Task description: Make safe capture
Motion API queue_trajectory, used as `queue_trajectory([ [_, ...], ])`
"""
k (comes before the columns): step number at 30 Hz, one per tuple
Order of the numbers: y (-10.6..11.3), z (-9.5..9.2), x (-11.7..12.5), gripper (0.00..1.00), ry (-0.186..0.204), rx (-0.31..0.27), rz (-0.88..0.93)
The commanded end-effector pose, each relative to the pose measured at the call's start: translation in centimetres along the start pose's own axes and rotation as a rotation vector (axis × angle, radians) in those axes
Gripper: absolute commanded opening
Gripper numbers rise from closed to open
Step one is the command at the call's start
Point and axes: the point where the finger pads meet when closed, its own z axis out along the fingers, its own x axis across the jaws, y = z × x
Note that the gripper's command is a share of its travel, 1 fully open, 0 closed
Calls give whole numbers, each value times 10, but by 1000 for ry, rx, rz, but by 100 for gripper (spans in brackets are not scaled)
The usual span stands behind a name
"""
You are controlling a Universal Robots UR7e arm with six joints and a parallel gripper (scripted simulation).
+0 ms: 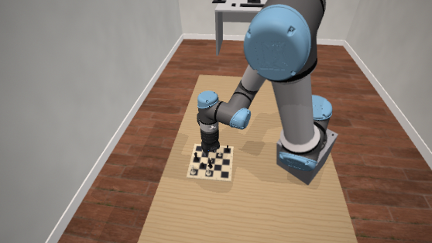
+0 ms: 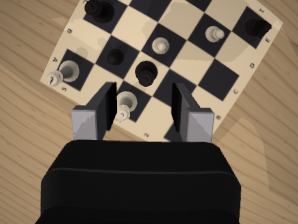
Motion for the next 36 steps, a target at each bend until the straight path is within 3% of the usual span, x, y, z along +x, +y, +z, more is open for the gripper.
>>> queue_trajectory([
  [1, 0, 0, 0, 79, -1, 1, 0],
  [26, 0, 1, 0, 79, -1, 1, 0],
  [36, 0, 10, 0, 79, -1, 1, -1],
])
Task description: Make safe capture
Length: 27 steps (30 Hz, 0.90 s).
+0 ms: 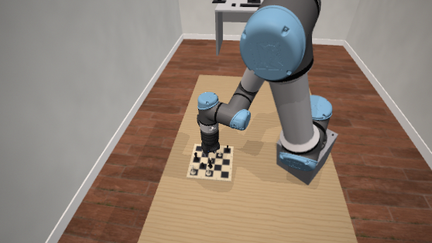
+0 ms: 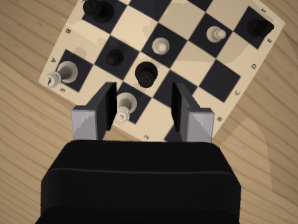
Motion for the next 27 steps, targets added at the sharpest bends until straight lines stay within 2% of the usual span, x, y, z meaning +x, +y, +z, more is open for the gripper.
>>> queue_trajectory([
  [1, 0, 5, 0, 79, -1, 1, 0],
  [27, -1, 38, 0, 79, -1, 1, 0],
])
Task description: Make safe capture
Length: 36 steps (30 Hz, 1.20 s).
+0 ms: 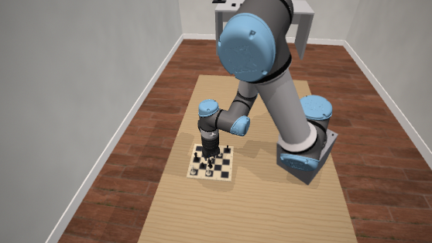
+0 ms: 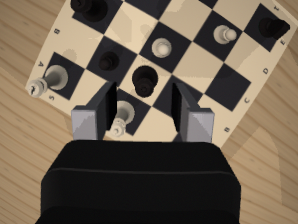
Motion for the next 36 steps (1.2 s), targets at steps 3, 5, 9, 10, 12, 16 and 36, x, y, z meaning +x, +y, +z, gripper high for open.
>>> queue_trajectory([
  [3, -1, 7, 0, 79, -1, 2, 0],
  [5, -1, 9, 0, 79, -1, 2, 0],
  [9, -1, 11, 0, 79, -1, 2, 0],
  [10, -1, 11, 0, 79, -1, 2, 0],
  [12, -1, 12, 0, 79, -1, 2, 0],
  [16, -1, 12, 0, 79, -1, 2, 0],
  [36, -1, 12, 0, 79, -1, 2, 0],
])
